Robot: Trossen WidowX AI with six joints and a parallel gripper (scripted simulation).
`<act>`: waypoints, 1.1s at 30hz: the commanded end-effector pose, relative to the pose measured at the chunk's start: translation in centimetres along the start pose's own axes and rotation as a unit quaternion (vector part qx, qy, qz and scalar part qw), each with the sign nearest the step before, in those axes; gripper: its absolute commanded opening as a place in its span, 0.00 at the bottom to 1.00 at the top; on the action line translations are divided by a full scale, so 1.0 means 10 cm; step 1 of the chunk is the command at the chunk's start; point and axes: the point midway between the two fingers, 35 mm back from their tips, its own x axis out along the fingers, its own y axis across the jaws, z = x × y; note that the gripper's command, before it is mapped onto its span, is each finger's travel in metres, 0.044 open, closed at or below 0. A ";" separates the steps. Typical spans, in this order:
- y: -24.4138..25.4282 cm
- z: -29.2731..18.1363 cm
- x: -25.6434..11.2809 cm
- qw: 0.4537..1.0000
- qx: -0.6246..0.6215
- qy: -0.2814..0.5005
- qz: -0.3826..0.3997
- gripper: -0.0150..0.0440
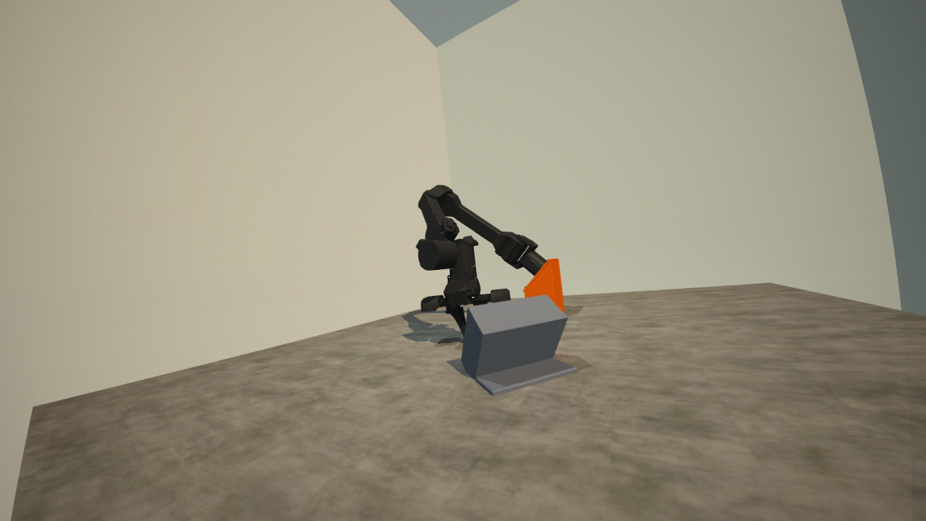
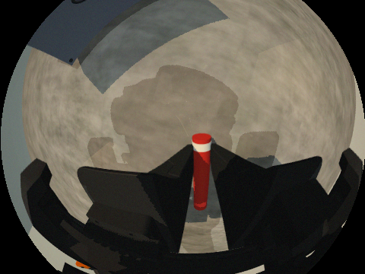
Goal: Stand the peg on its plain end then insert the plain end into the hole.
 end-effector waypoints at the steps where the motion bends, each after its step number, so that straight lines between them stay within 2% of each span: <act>1: 0.00 -0.01 0.00 1.000 -0.001 0.001 -0.001 0.34; 33: 0.00 -0.12 -0.17 0.990 -0.001 -0.138 0.000 0.34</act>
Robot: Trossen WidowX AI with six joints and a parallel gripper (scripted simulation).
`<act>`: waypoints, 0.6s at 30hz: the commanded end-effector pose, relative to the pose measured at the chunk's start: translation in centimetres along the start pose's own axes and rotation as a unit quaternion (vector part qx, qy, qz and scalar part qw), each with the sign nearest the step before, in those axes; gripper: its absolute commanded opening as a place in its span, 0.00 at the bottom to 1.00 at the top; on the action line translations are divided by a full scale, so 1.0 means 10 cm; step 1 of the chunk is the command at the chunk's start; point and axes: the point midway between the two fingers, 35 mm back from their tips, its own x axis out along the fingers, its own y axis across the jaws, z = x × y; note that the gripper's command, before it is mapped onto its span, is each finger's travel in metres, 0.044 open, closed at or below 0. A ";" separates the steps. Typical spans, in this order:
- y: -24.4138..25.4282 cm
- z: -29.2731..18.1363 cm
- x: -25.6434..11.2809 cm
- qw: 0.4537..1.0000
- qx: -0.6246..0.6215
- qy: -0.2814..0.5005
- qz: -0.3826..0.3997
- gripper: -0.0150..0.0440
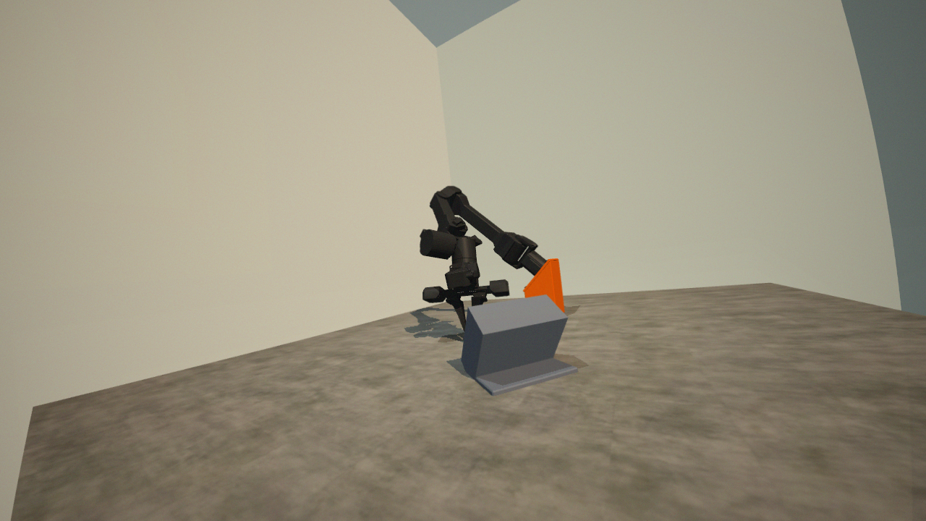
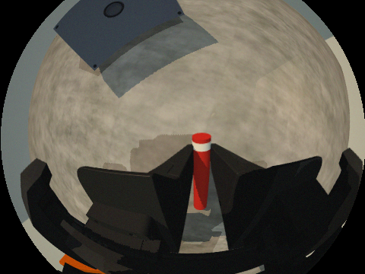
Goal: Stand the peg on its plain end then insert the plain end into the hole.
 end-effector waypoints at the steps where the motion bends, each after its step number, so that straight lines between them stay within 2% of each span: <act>1: 0.01 -0.03 -0.01 1.000 -0.001 -0.013 0.003 0.34; 18: 0.01 -0.09 -0.11 0.996 -0.002 -0.087 0.003 0.34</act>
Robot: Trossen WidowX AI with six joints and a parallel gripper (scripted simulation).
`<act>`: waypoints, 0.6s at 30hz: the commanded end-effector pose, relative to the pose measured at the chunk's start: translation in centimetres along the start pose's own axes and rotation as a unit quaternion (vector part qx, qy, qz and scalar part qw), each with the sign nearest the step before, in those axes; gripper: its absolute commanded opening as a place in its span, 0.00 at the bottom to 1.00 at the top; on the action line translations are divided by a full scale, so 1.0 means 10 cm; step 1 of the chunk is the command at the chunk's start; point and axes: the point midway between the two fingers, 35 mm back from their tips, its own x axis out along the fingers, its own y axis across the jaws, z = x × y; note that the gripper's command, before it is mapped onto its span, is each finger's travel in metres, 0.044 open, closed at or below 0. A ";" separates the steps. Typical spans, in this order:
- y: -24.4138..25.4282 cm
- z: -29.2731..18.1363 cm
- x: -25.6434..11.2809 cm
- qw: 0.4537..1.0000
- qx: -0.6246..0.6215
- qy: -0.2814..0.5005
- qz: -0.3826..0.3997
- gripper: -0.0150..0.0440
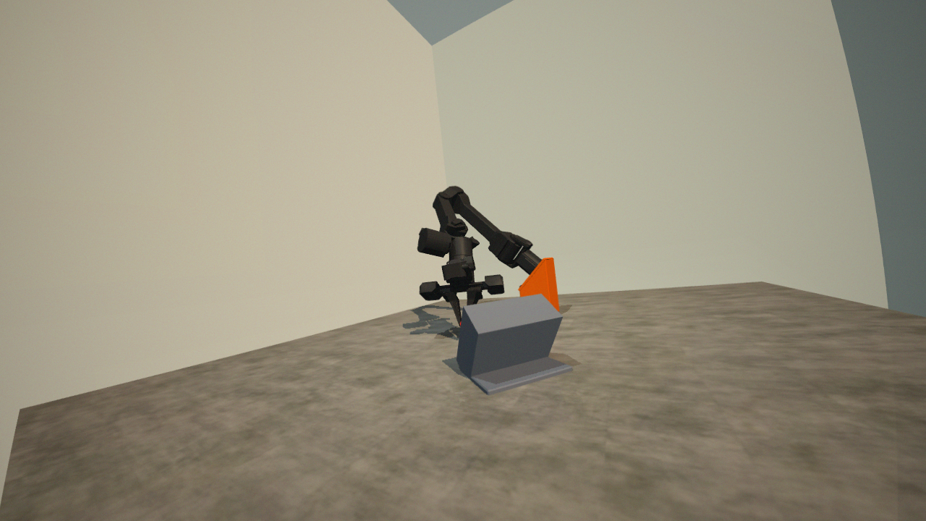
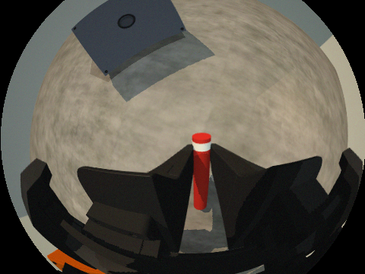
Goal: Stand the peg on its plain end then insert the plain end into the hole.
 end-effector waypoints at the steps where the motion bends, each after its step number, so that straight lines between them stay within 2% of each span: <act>1: 0.01 -0.03 -0.01 1.000 -0.001 -0.014 0.002 0.34; 18: 0.01 -0.09 -0.11 0.996 -0.002 -0.087 0.002 0.34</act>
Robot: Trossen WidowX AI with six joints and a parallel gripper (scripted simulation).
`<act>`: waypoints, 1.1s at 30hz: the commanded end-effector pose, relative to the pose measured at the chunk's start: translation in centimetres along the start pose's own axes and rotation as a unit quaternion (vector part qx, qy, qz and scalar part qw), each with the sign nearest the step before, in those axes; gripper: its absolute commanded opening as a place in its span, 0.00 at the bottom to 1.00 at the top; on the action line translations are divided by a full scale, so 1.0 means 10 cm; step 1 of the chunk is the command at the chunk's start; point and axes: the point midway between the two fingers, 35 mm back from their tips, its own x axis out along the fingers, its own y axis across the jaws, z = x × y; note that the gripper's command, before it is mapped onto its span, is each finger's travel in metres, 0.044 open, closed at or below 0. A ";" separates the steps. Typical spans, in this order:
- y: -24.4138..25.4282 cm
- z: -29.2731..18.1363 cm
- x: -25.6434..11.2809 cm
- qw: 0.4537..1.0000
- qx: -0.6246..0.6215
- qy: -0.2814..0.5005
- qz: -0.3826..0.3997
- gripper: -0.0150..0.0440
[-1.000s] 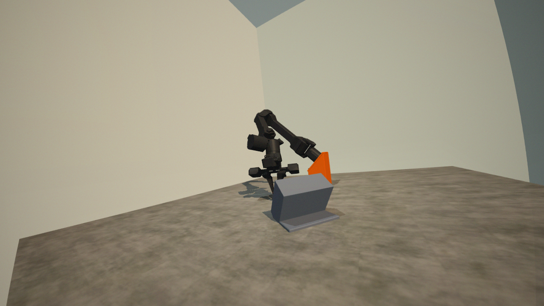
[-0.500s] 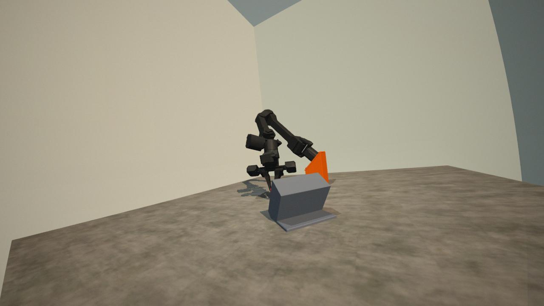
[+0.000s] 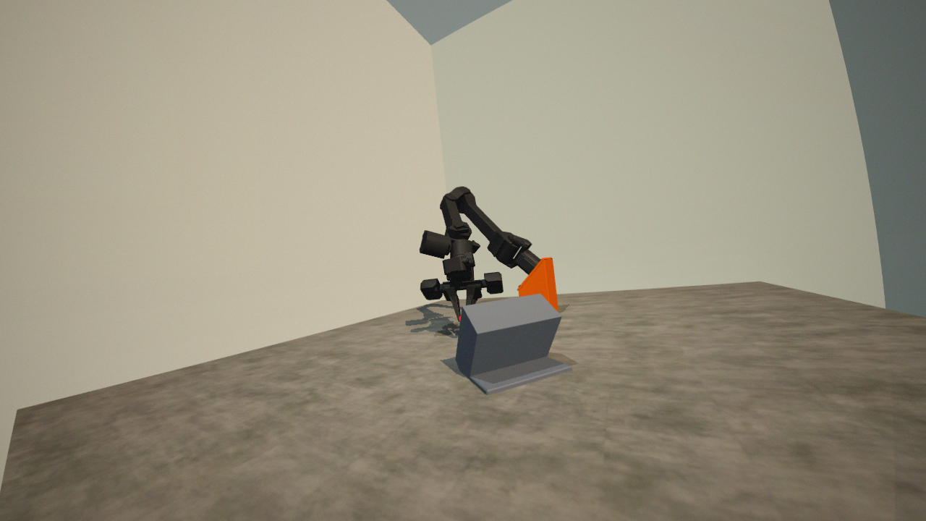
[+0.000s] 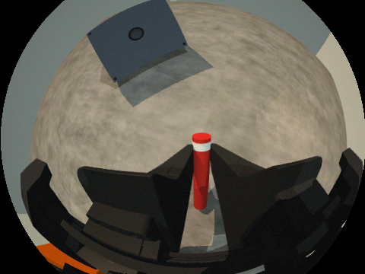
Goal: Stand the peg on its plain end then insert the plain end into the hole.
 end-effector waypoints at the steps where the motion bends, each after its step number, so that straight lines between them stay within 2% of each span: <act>1: 0.02 -0.02 -0.02 1.000 -0.001 -0.014 0.002 0.34; 33: 0.02 -0.16 -0.19 0.988 -0.003 -0.151 0.002 0.34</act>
